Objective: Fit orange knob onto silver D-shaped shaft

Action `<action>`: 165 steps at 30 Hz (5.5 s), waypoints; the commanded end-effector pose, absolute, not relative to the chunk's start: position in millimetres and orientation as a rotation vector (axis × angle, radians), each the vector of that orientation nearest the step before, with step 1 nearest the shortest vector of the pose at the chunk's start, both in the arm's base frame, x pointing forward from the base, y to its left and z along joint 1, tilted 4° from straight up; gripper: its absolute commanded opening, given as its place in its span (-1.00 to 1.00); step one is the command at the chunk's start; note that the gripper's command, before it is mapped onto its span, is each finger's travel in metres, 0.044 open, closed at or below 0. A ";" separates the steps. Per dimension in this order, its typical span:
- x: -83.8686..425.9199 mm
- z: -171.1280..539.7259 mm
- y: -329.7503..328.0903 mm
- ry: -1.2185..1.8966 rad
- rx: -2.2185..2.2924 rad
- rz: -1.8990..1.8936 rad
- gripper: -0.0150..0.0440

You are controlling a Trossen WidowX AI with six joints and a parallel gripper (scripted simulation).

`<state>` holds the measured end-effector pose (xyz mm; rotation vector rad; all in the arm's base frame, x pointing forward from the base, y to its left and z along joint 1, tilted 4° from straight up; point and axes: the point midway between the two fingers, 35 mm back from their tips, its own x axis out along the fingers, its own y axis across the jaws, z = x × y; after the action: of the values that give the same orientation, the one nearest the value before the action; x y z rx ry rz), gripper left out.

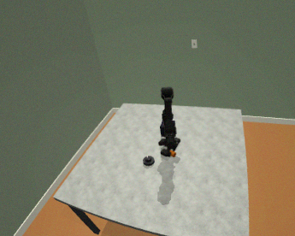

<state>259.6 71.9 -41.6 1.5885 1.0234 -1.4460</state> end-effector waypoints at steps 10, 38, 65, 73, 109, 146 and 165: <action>259.4 -42.0 72.7 1.025 1.595 -1.449 0.25; 258.9 -27.0 70.8 1.211 1.329 -1.179 0.12; 259.0 -26.9 70.9 1.438 0.810 -0.662 0.12; 259.0 -26.9 70.9 1.463 0.715 -0.569 0.12; 259.0 -26.9 70.9 1.520 -0.019 0.140 0.12; 259.0 -26.9 70.9 1.316 -0.807 0.879 0.12; 259.2 -38.9 71.0 1.304 -0.845 0.910 0.38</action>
<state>258.8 70.9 -39.4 -0.8441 1.3053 0.9111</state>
